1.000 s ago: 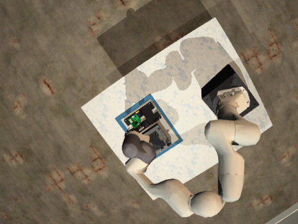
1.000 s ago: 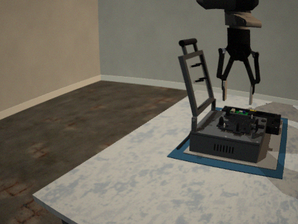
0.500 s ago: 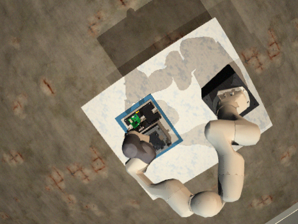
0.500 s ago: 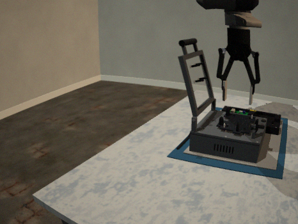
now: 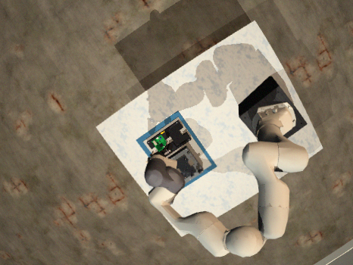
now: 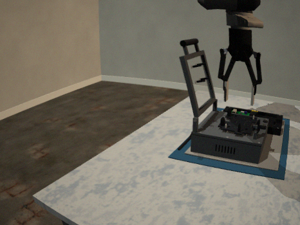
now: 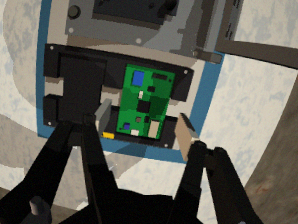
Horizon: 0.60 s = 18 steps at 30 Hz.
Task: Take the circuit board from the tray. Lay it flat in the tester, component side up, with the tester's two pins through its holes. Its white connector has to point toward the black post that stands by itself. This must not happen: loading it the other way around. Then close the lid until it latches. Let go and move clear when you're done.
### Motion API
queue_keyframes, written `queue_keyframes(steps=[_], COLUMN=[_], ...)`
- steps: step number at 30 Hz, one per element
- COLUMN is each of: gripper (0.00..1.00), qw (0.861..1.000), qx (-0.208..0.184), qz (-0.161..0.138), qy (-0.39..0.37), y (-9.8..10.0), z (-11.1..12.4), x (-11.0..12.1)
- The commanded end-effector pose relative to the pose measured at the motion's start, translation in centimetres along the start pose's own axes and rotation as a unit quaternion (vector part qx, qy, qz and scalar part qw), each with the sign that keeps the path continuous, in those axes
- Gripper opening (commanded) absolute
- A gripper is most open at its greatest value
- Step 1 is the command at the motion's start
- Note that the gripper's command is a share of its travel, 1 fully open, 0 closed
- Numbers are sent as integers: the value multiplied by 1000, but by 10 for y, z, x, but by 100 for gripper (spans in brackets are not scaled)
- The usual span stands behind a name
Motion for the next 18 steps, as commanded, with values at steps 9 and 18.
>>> queue_keyframes(steps=[9, 18], gripper=[58, 58], qw=[1000, 1000], qx=[-2, -2], qz=[1, 1], qy=[2, 2], y=[-7, -21], z=[1, 2], x=[1, 1])
Point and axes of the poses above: the point where the finger pads meet when closed, its own y axis back along the fingers, its own x axis across the jaws, z = x × y, the point moved 8 cm from there along y, back along the fingers, and after that the axes turned 14 degrees about y, right-handed, at the moved point
